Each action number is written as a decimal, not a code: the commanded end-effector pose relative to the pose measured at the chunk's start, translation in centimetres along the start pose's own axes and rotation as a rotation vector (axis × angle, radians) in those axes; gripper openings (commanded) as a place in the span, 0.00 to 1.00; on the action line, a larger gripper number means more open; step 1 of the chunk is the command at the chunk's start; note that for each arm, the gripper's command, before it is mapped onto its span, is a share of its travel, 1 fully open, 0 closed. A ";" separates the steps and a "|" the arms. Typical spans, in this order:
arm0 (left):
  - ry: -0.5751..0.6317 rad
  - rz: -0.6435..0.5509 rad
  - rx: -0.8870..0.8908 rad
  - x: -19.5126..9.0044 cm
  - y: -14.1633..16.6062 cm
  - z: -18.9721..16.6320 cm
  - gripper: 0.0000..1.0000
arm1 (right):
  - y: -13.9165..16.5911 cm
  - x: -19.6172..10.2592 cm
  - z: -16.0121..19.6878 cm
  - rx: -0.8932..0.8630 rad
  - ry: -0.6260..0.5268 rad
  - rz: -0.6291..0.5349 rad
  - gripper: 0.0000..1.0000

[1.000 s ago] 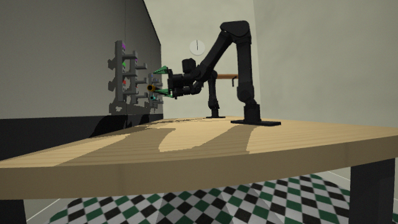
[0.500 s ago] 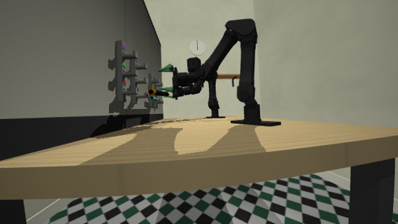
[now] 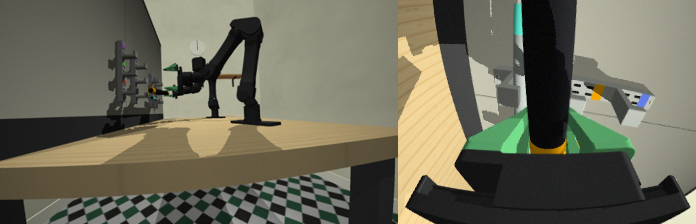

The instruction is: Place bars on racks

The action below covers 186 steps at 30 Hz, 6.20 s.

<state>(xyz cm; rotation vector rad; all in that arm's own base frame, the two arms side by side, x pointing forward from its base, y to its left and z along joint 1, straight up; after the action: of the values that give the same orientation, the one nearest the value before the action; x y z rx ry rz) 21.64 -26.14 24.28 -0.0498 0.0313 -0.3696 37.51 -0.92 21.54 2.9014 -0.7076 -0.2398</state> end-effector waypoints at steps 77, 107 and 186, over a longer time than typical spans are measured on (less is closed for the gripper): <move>-0.019 0.007 -0.017 -2.0 0.3 0.7 1.00 | -0.2 0.5 -3.3 0.112 0.120 0.007 0.00; -0.019 0.007 -0.017 -1.1 2.9 0.8 1.00 | -0.1 0.5 -3.1 0.112 0.120 0.007 0.00; -0.019 0.007 -0.017 0.5 7.2 1.0 1.00 | 0.0 0.2 -1.4 0.112 0.121 0.007 0.00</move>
<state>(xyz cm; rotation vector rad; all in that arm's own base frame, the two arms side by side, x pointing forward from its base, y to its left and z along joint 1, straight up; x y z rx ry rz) 24.88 -20.02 24.36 -0.0580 0.0304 -0.3642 38.00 -0.86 22.25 2.9333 -0.7199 -0.1328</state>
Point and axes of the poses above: on each arm, the point where the finger pads meet when closed, its own x axis out along the fingers, its own z axis across the jaws, y = z × x, the point moved 8 cm from there along -x, back along the fingers, and after that the axes turned 4 degrees about -x, right-handed, at the moved point
